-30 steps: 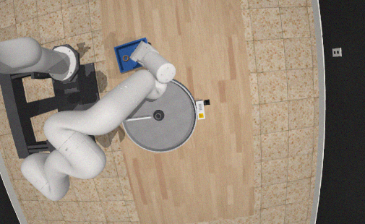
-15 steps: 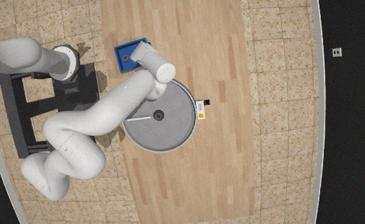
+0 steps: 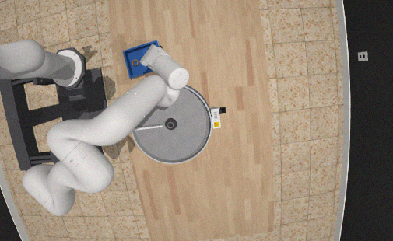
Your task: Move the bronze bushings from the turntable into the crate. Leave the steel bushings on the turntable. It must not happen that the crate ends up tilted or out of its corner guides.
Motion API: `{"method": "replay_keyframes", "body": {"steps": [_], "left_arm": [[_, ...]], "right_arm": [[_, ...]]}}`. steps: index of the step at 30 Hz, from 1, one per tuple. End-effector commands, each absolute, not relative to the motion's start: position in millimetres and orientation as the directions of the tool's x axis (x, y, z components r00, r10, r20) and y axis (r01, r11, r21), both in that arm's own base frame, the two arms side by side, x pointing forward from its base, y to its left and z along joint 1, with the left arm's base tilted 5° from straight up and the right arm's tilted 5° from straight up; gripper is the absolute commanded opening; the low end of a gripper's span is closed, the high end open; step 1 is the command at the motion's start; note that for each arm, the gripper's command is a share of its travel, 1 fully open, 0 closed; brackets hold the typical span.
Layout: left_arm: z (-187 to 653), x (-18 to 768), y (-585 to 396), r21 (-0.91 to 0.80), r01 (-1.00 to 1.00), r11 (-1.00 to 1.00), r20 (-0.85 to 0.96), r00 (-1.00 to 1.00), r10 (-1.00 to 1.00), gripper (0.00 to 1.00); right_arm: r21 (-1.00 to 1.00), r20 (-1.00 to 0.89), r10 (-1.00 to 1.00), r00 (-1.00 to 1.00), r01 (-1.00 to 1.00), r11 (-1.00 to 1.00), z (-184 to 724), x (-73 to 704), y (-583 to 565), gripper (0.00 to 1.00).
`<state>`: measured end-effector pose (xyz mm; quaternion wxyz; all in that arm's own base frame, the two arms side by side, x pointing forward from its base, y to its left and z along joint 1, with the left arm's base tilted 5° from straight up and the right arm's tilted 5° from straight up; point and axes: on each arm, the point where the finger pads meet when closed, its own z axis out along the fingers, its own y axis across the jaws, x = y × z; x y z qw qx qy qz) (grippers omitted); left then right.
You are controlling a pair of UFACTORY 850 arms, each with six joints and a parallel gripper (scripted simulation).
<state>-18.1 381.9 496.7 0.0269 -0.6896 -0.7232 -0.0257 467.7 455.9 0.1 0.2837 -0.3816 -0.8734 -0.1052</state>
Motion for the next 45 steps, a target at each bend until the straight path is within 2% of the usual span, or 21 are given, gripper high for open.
{"method": "replay_keyframes", "body": {"steps": [1, 16, 17, 27, 45], "left_arm": [[498, -18, 382, 0.0, 0.999, 0.048, 0.077, -0.047, 0.996, 1.0], [498, -18, 382, 0.0, 0.999, 0.048, 0.077, -0.047, 0.996, 1.0], [498, -18, 382, 0.0, 0.999, 0.048, 0.077, -0.047, 0.996, 1.0], [498, -18, 382, 0.0, 0.999, 0.048, 0.077, -0.047, 0.996, 1.0], [498, -18, 382, 0.0, 0.999, 0.048, 0.077, -0.047, 0.996, 1.0]], "right_arm": [[-0.031, 0.576, 0.606, -0.549, 0.726, 0.687, 1, 468, 457, 0.12], [-0.031, 0.576, 0.606, -0.549, 0.726, 0.687, 1, 468, 457, 0.12], [-0.031, 0.576, 0.606, -0.549, 0.726, 0.687, 2, 468, 457, 1.0], [-0.031, 0.576, 0.606, -0.549, 0.726, 0.687, 75, 465, 462, 1.0], [-0.031, 0.576, 0.606, -0.549, 0.726, 0.687, 75, 465, 462, 1.0]]}}
